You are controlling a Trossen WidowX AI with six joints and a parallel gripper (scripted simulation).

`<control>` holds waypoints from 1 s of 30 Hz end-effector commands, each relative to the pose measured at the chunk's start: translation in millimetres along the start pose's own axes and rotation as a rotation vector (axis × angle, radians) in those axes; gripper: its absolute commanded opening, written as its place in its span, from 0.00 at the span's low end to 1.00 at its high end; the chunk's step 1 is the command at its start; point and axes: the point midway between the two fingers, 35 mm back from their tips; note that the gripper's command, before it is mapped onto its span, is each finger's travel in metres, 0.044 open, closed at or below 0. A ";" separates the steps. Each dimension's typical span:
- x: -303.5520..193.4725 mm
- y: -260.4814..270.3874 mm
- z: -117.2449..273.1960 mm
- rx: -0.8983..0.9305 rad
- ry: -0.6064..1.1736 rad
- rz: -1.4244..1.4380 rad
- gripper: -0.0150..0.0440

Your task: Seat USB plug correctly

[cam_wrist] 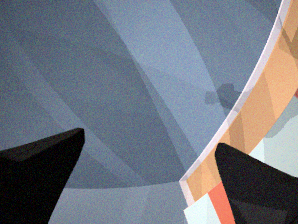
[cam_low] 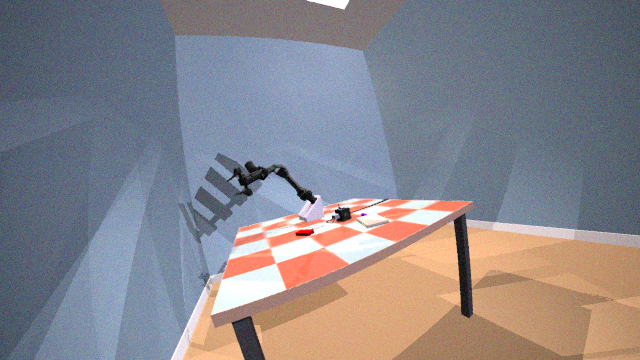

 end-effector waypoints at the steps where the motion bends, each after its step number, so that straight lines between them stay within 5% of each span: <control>1: -72.2 -26.3 3.6 -0.095 0.177 -0.002 1.00; 14: -260.5 -99.0 91.9 -0.374 0.654 0.086 1.00; 30: -372.7 -197.6 314.4 -0.719 1.097 0.497 1.00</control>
Point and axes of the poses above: the point midway between the two fingers, 35 mm back from their tips, its own z axis back along the fingers, its own y axis across the jaws, x = y × z, and after that the axes turned 11 degrees about z, right-handed
